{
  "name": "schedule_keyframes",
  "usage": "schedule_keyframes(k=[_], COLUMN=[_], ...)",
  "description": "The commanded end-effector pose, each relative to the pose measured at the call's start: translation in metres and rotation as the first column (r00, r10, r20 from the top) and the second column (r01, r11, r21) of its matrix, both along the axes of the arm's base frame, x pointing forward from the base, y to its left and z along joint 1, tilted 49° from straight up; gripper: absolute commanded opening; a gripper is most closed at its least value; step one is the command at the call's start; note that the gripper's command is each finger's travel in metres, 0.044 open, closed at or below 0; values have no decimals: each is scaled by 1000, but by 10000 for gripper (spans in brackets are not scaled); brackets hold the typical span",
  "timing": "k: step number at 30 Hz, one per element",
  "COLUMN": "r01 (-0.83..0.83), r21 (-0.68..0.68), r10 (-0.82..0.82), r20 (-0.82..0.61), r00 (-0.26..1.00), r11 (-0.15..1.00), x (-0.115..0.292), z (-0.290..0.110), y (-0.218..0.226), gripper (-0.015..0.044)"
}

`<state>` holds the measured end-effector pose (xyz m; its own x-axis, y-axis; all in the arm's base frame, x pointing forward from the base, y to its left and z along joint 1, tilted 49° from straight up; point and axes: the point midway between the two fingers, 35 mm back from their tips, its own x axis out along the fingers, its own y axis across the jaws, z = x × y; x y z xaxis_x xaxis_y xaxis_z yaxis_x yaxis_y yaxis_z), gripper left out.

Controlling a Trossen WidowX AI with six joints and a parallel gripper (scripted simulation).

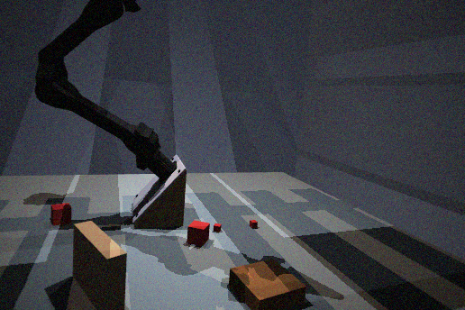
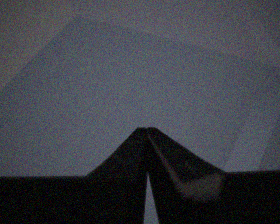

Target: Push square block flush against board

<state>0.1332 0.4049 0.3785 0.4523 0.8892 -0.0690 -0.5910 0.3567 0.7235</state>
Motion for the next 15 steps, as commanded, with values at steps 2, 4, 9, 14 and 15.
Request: schedule_keyframes(k=[2,4,9,14,15], r01=[144,194,308,411,430], r21=[-106,-146,-243,-342,-361], r10=[-149,-203,-333,-463,-489], r20=[-35,-45,-69,-83,-84], r00=[988,978,940,882,868], r11=[984,970,920,845,827], x=[44,60,97,133,140], z=[-24,-33,-56,-78,-83], y=[-12,-18,-36,-59,-65], gripper=[0,0,0,0,0])
